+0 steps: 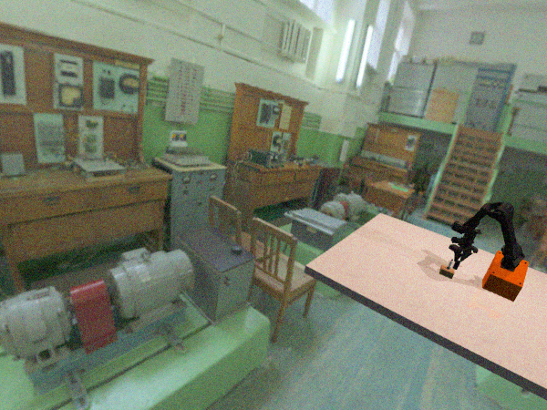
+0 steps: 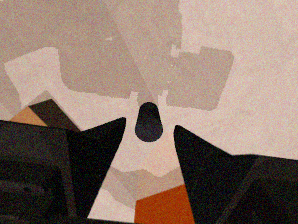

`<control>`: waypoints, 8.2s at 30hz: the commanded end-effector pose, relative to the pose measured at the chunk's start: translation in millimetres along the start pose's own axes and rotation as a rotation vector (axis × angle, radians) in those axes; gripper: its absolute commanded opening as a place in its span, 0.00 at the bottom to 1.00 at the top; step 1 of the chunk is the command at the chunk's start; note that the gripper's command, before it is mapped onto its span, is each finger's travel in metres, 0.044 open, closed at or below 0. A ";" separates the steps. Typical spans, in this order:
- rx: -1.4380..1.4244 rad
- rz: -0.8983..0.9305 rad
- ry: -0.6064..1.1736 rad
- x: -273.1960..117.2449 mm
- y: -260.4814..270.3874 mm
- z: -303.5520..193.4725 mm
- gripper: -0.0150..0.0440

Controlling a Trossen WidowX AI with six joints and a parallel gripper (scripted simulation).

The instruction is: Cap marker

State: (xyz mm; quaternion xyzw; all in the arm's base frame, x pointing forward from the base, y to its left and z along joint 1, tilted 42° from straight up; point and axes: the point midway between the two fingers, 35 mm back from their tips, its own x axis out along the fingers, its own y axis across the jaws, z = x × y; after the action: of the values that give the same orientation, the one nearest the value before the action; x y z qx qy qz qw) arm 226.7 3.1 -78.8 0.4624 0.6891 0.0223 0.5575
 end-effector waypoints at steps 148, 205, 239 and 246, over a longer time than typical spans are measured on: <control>0.003 0.014 0.007 -22.7 136.3 -53.2 0.25; -0.691 0.013 0.001 -89.5 134.2 -51.7 0.25; -0.691 0.015 0.002 -55.3 134.8 -52.1 0.25; -0.698 0.010 -0.004 -54.5 135.3 -50.7 0.25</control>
State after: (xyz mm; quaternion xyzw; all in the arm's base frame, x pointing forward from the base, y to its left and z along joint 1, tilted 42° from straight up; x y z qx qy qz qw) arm 266.5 69.7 54.4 0.2476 0.6374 0.2588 0.6823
